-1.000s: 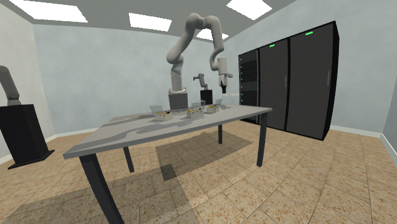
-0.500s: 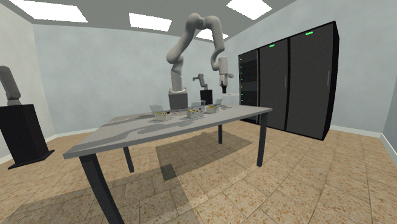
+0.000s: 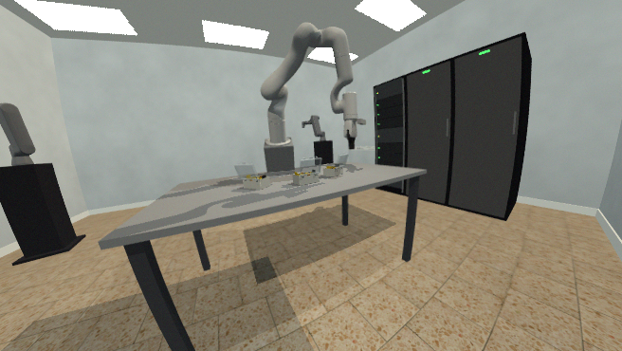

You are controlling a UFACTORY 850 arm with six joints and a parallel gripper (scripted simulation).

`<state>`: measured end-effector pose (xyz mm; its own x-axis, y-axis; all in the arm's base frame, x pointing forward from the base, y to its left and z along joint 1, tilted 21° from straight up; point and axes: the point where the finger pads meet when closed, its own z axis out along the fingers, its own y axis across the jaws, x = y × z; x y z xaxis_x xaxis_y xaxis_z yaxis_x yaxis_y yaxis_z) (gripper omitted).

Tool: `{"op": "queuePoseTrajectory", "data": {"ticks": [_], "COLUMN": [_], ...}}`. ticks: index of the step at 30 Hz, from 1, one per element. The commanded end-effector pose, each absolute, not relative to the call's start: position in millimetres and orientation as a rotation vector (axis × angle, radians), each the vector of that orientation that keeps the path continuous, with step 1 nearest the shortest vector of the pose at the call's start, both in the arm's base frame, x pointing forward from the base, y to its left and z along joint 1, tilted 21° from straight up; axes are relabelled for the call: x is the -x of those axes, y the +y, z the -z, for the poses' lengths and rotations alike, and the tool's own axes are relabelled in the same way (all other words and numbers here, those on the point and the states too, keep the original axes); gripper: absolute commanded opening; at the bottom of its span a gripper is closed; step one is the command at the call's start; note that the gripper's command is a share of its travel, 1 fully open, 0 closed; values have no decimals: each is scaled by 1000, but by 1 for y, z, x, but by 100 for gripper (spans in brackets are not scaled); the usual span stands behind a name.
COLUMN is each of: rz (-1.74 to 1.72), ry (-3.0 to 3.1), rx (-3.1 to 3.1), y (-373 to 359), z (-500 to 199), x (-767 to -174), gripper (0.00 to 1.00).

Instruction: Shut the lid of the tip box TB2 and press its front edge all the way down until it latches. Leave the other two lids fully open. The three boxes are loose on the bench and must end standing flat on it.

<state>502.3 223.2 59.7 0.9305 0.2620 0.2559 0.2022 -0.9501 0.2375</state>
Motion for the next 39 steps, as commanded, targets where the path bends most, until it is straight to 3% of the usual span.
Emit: {"op": "queuePoseTrajectory", "data": {"ticks": [1, 39], "rz": [-428, -428], "ry": [350, 350], "rx": [-2881, -2881], "y": [223, 215], "z": [-53, -13], "x": [-505, -518], "gripper": [0, 0]}}
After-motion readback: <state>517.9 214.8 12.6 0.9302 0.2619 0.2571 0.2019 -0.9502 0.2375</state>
